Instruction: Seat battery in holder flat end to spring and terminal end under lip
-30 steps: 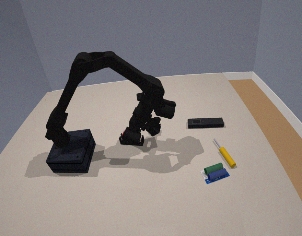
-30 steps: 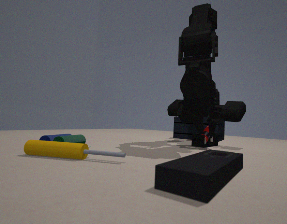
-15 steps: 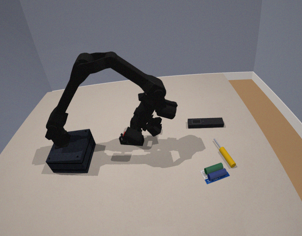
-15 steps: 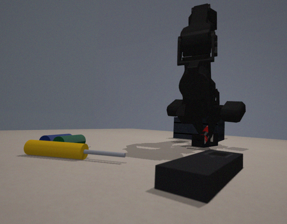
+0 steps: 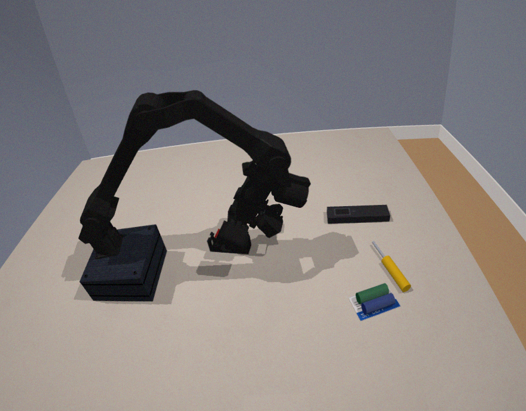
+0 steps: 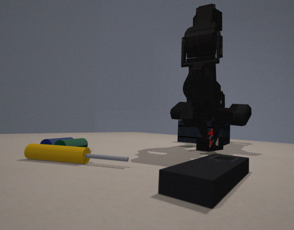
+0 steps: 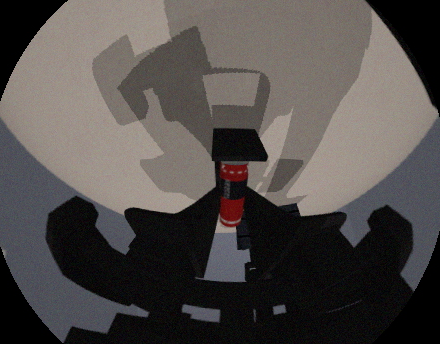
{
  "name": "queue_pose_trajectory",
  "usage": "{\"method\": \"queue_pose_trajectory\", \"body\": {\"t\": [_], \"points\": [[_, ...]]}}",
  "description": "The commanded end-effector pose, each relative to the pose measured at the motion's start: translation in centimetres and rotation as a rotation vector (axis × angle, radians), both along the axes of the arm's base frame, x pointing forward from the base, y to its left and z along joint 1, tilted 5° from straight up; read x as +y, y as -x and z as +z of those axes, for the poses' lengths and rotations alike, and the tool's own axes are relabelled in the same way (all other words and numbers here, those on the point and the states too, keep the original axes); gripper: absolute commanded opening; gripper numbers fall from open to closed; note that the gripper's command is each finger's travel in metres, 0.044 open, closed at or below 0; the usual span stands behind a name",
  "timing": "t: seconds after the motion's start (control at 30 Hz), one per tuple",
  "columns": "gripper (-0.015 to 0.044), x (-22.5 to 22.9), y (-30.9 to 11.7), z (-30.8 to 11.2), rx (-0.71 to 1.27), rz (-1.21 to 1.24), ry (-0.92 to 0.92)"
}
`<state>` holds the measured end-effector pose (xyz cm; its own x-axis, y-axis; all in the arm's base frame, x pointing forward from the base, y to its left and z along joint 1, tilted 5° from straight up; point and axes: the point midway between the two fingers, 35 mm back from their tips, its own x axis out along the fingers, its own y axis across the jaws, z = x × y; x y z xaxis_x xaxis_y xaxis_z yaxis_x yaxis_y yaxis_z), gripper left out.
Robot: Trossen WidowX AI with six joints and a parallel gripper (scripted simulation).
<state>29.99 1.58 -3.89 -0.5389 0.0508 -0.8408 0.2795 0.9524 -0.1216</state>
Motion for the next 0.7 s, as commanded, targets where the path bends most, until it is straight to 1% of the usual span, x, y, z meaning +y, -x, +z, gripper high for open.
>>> {"method": "queue_pose_trajectory", "body": {"t": [0.0, 0.67], "points": [[0.0079, -0.23, -0.73, -0.05, -0.026, 0.010, 0.008], [0.0079, -0.30, -0.98, -0.06, -0.027, 0.013, 0.013]]}}
